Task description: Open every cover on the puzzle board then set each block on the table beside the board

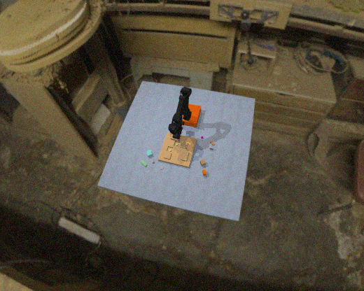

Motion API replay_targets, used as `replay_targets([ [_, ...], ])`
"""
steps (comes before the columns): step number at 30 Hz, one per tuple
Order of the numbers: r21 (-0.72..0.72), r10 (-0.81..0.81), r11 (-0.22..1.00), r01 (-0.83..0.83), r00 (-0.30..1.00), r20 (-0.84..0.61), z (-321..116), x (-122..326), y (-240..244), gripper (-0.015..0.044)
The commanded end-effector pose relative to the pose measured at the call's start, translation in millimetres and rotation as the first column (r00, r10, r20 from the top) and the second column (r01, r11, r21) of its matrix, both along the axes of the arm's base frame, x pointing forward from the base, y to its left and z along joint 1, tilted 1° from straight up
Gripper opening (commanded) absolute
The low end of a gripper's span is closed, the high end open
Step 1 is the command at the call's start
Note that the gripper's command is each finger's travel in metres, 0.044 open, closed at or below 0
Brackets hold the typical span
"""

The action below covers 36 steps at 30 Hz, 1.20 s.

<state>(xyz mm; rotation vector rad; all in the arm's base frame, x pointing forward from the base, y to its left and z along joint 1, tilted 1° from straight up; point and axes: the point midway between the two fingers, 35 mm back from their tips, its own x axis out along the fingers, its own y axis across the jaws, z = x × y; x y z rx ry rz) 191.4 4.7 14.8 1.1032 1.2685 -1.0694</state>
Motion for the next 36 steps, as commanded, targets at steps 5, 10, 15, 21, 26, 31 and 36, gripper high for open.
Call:
replay_targets([
  [5, 0.002, -0.005, 1.0, 0.005, 1.0, -0.011, -10, -3, 1, 0.0],
  [10, 0.002, -0.005, 1.0, 0.005, 1.0, -0.011, -15, -4, 1, 0.0],
  [15, 0.002, -0.005, 1.0, 0.005, 1.0, -0.011, -20, -4, 1, 0.0],
  [21, 0.002, -0.005, 1.0, 0.005, 1.0, -0.012, -25, -5, 1, 0.0],
  [26, 0.002, -0.005, 1.0, 0.005, 1.0, -0.012, -29, -5, 1, 0.0],
  [31, 0.002, -0.005, 1.0, 0.005, 1.0, -0.011, -28, -2, 2, 0.0],
  [36, 0.003, -0.005, 1.0, 0.005, 1.0, -0.011, -28, 4, 5, 0.0],
])
